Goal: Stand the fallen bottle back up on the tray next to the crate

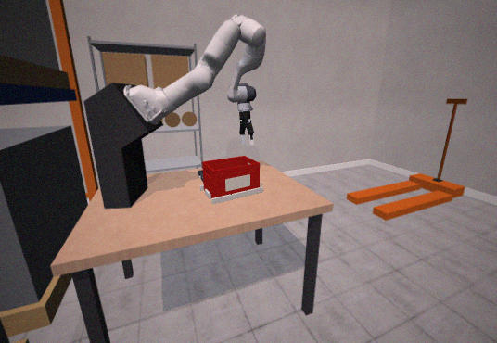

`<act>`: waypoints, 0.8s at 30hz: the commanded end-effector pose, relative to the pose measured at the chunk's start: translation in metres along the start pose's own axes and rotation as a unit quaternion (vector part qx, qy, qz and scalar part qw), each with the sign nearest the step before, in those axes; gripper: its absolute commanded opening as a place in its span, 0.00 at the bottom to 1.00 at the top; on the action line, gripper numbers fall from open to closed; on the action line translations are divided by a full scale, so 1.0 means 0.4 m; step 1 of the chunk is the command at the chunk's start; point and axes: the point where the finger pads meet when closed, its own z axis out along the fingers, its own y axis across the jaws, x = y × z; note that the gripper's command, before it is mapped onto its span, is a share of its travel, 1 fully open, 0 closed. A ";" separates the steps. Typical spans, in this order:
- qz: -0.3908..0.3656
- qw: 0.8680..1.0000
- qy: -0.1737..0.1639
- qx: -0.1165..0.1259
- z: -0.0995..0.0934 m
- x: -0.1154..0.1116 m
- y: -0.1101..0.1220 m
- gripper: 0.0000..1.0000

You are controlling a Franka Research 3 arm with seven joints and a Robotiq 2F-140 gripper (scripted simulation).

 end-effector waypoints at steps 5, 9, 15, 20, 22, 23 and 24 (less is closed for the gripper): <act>-0.086 0.996 0.010 0.019 -0.006 -0.074 -0.060 1.00; -0.086 0.996 0.010 0.019 -0.006 -0.074 -0.060 1.00; -0.086 0.996 0.010 0.019 -0.006 -0.074 -0.060 1.00; -0.154 0.987 0.016 0.034 -0.011 -0.145 -0.102 1.00; -0.154 0.987 0.016 0.034 -0.011 -0.145 -0.102 1.00; -0.154 0.987 0.016 0.034 -0.011 -0.145 -0.102 1.00; -0.154 0.987 0.016 0.034 -0.011 -0.145 -0.102 1.00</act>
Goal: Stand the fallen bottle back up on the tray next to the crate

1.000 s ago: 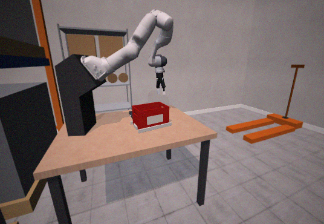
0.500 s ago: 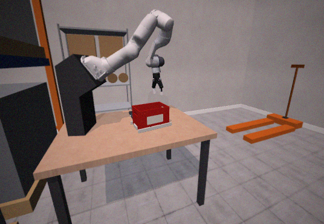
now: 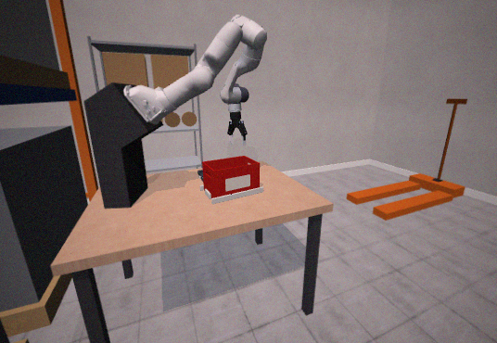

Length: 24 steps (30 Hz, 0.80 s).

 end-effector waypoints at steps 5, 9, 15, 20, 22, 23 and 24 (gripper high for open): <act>-0.211 0.976 0.016 0.049 -0.019 -0.195 -0.154 1.00; -0.225 0.973 0.017 0.053 -0.020 -0.212 -0.163 1.00; -0.225 0.973 0.017 0.053 -0.020 -0.212 -0.163 1.00; -0.225 0.973 0.017 0.053 -0.020 -0.212 -0.163 1.00; -0.225 0.973 0.017 0.053 -0.020 -0.212 -0.163 1.00; -0.225 0.973 0.017 0.053 -0.020 -0.212 -0.163 1.00; -0.225 0.973 0.017 0.053 -0.020 -0.212 -0.163 1.00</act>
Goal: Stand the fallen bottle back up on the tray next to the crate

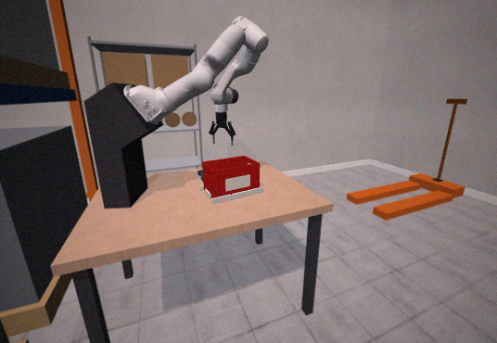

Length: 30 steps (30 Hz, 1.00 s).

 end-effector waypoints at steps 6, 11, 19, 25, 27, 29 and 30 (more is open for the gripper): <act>-0.011 1.000 0.002 0.003 -0.002 0.005 -0.005 1.00; -0.011 1.000 0.002 0.003 -0.002 0.005 -0.005 0.00; -0.011 1.000 0.002 0.003 -0.002 0.005 -0.005 0.00; -0.011 1.000 0.002 0.003 -0.002 0.005 -0.005 0.00; -0.011 1.000 0.002 0.003 -0.002 0.005 -0.005 0.00; -0.011 1.000 0.002 0.003 -0.002 0.005 -0.005 0.00; -0.011 1.000 0.002 0.003 -0.002 0.005 -0.005 0.00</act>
